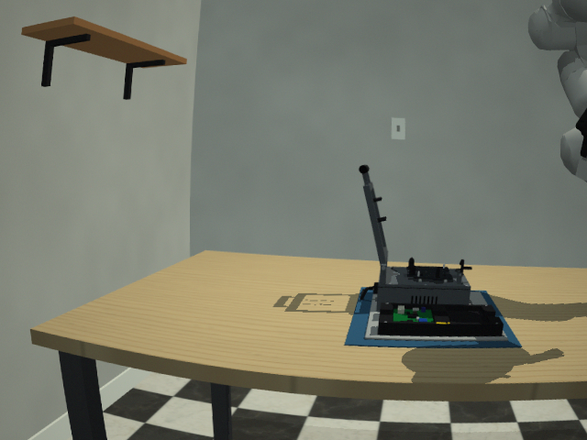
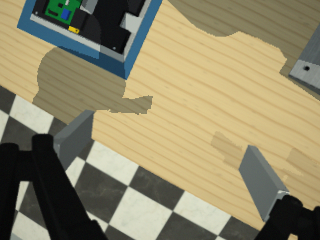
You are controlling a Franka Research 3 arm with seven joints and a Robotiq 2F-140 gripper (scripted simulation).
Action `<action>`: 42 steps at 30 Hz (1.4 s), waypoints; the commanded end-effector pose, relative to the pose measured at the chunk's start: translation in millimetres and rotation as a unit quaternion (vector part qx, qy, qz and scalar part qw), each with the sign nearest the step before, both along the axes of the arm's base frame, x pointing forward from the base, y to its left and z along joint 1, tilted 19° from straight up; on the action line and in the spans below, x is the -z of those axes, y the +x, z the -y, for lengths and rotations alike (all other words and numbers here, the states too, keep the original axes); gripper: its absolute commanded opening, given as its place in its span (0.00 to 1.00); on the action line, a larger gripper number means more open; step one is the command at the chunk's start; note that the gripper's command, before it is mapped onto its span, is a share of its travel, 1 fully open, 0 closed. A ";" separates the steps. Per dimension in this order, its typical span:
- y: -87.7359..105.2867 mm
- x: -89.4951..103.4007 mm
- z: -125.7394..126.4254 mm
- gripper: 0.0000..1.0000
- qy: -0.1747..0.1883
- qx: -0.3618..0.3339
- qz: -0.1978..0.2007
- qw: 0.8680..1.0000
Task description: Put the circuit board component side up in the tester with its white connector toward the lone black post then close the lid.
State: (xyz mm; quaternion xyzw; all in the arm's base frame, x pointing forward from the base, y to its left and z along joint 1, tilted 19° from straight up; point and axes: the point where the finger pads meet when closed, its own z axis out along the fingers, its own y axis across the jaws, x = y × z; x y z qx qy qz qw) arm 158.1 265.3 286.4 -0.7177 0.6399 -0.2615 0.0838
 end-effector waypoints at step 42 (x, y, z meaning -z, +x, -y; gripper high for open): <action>10.2 -7.6 -2.6 1.00 -0.039 -0.073 -0.028 0.996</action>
